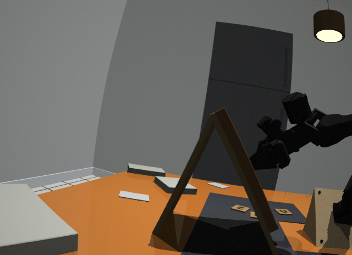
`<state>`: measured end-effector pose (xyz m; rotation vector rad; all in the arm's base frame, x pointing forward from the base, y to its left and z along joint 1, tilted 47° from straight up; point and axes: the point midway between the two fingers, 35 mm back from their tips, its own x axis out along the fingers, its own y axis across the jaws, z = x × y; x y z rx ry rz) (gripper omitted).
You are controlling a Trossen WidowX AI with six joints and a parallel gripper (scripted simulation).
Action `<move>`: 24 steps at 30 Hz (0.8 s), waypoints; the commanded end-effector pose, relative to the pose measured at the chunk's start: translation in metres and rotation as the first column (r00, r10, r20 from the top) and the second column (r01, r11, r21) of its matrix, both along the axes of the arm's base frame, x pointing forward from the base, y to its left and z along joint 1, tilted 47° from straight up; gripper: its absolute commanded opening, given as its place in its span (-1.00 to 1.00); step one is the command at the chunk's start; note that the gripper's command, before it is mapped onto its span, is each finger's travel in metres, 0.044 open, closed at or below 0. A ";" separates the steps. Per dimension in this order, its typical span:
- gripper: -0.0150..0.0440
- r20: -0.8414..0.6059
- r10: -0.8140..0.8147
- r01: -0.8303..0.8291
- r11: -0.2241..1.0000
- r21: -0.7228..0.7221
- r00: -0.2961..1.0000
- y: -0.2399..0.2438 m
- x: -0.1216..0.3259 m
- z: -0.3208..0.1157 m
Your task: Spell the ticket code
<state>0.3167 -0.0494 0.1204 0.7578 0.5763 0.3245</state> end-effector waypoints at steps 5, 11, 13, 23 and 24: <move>-0.49 -0.003 -0.005 0.005 1.000 0.003 1.000 0.003 -0.001 0.004; -0.49 -0.004 -0.005 0.005 1.000 0.003 1.000 0.005 -0.001 0.006; -0.49 -0.004 -0.005 0.005 1.000 0.003 1.000 0.006 -0.001 0.007; -0.49 -0.004 -0.005 0.005 1.000 0.003 1.000 0.010 -0.001 0.011; -0.49 -0.004 -0.005 0.005 1.000 0.003 1.000 0.011 -0.001 0.012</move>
